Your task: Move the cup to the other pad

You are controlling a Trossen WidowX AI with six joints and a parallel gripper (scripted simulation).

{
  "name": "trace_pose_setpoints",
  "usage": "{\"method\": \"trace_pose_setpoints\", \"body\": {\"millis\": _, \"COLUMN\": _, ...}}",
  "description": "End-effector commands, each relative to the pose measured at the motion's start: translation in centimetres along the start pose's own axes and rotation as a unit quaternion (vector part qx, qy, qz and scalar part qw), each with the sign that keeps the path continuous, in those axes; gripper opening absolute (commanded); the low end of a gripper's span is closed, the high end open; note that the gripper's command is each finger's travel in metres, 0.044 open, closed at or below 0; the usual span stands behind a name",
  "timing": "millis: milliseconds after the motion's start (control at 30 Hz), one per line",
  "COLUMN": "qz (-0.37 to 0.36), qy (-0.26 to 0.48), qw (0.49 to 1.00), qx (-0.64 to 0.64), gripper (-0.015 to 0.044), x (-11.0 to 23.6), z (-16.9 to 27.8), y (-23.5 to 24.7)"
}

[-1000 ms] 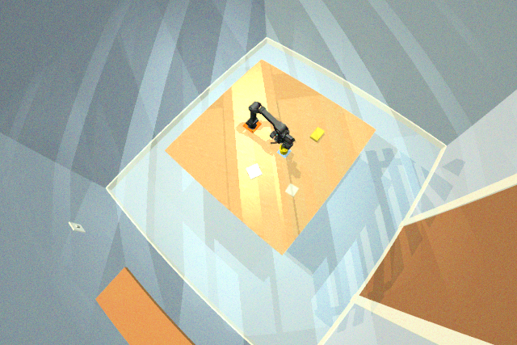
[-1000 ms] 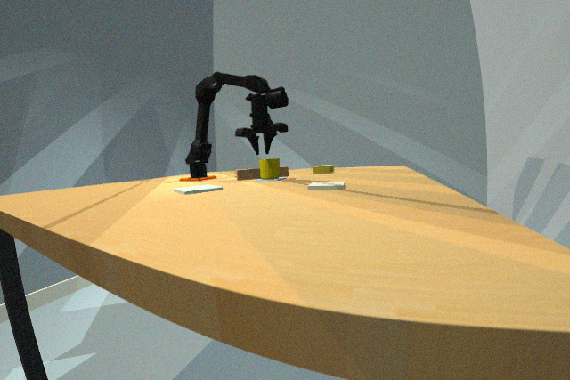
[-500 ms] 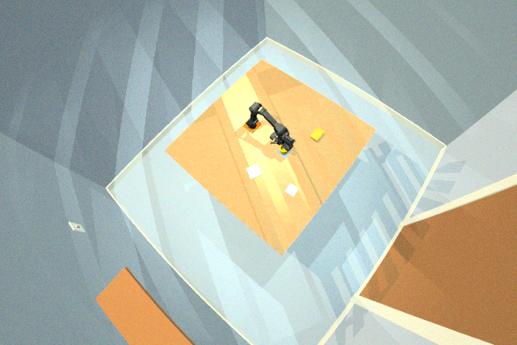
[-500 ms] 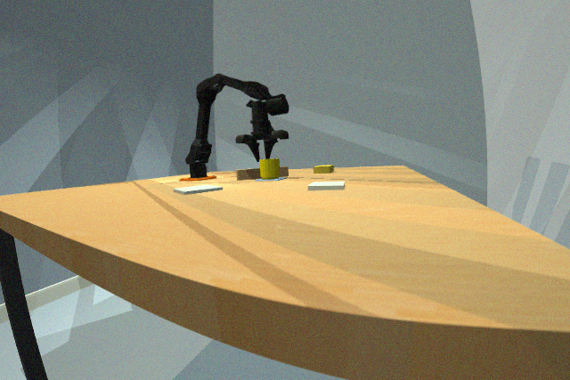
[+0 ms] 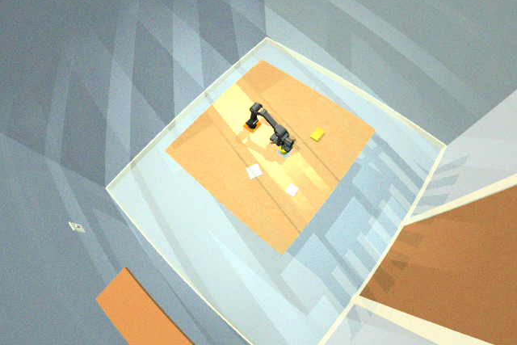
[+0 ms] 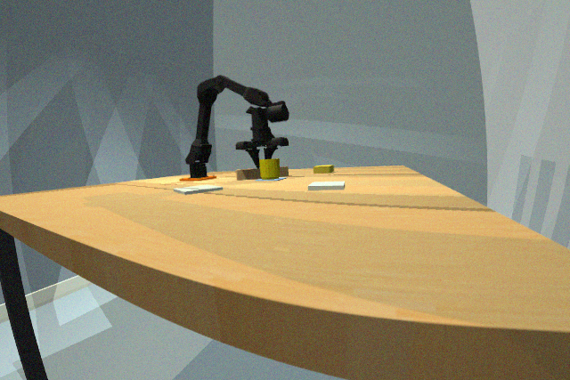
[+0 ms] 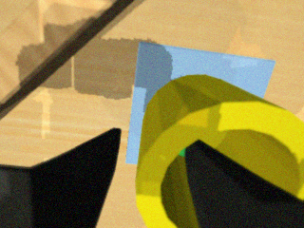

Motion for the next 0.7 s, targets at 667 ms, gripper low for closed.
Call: {"method": "trace_pose_setpoints", "body": {"millis": 667, "qz": -0.004, "qy": 0.001, "qw": 1.000, "qx": 0.000, "gripper": 0.0100, "x": -0.61, "z": 0.02, "y": 0.16}}
Point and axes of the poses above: the point midway between the two fingers, 35 mm back from their tips, its own x axis back along the fingers, its own y axis across the jaws, z = x × y, the point moved 2 cm from there along x, back along the fingers, and after that the axes turned 9 degrees about -x, right-handed, at the moved point
